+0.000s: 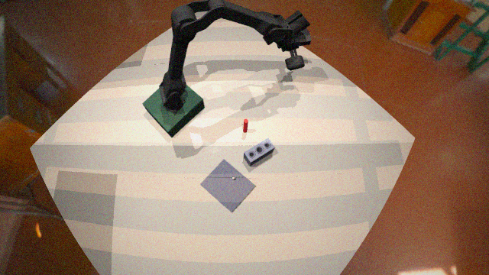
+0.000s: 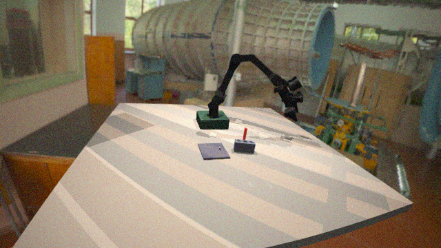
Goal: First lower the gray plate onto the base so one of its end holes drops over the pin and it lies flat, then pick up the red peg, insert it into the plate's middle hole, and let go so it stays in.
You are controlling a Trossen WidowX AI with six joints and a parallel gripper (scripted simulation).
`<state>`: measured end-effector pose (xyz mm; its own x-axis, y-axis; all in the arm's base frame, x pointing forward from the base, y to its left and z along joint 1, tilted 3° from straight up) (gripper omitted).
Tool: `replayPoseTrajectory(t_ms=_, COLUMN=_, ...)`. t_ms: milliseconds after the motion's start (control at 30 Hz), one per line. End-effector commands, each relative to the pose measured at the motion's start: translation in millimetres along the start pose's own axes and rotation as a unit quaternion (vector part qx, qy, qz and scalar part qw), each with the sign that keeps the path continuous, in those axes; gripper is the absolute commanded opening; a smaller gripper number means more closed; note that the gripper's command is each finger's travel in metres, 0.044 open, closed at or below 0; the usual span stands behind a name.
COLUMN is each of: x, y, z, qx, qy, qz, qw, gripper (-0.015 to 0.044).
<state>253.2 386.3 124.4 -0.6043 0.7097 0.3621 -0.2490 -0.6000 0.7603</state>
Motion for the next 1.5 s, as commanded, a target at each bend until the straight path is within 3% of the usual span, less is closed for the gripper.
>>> replayPoseTrajectory(t_ms=0, x=-56.7, y=19.0, z=15.3, qx=0.022, qy=0.047, qz=-0.064, qw=0.997, gripper=0.0440)
replayPoseTrajectory(t_ms=333, x=-202.4, y=104.1, z=14.0, qx=0.161, qy=0.154, qz=-0.175, qw=0.959, gripper=0.0440)
replayPoseTrajectory(t_ms=667, x=-291.2, y=214.1, z=-36.1, qx=0.322, qy=0.222, qz=-0.154, qw=0.907, gripper=0.0440)
replayPoseTrajectory(t_ms=900, x=-293.2, y=214.5, z=-38.3, qx=0.325, qy=0.222, qz=-0.153, qw=0.906, gripper=0.0440)
replayPoseTrajectory(t_ms=1100, x=-318.9, y=169.7, z=-70.6, qx=0.325, qy=0.222, qz=-0.153, qw=0.906, gripper=0.0440)
replayPoseTrajectory(t_ms=1467, x=-325.8, y=158.7, z=-82.2, qx=0.325, qy=0.222, qz=-0.153, qw=0.906, gripper=0.0440)
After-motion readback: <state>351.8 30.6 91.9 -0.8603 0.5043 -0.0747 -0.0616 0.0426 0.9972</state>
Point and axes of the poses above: the point midway between the two fingers, 35 mm back from their tips, its own y axis back along the fingers, its own x axis across the jaws, z = x × y, the point moved 3 cm from there along y, back along the fingers, and after that the axes turned 6 degrees about -y, right-handed, at the moved point
